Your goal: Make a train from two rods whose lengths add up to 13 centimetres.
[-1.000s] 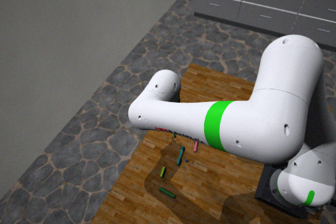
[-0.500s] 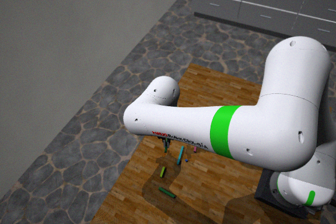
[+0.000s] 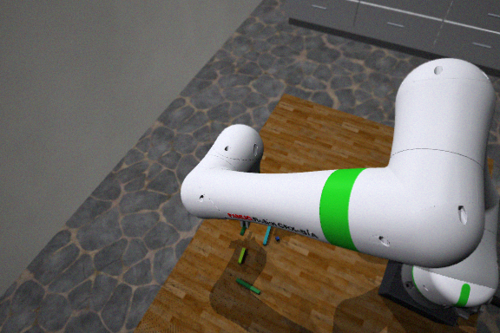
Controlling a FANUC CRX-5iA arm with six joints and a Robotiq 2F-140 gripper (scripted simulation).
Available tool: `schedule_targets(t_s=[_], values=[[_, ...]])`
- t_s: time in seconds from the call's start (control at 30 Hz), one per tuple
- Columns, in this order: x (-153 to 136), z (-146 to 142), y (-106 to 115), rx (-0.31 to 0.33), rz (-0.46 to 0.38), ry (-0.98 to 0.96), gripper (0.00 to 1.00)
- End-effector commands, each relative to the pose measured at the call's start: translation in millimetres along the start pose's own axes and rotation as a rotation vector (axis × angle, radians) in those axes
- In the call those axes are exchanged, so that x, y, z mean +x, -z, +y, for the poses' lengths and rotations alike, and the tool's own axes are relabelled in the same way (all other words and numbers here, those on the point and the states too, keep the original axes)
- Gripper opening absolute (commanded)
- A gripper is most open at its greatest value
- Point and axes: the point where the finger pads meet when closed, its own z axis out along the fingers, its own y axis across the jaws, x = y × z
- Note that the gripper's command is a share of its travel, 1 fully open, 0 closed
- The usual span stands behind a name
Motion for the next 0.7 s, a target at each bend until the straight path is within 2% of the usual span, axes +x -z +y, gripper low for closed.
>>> schedule_targets(t_s=[0.0, 0.37, 0.67], values=[[-0.1, 0.2, 0.2, 0.0, 0.0, 0.0, 0.03], [0.1, 0.0, -10.1, 0.0, 0.001, 0.0, 0.03], [0.6, -0.4, -45.1, 0.0, 0.001, 0.0, 0.03]])
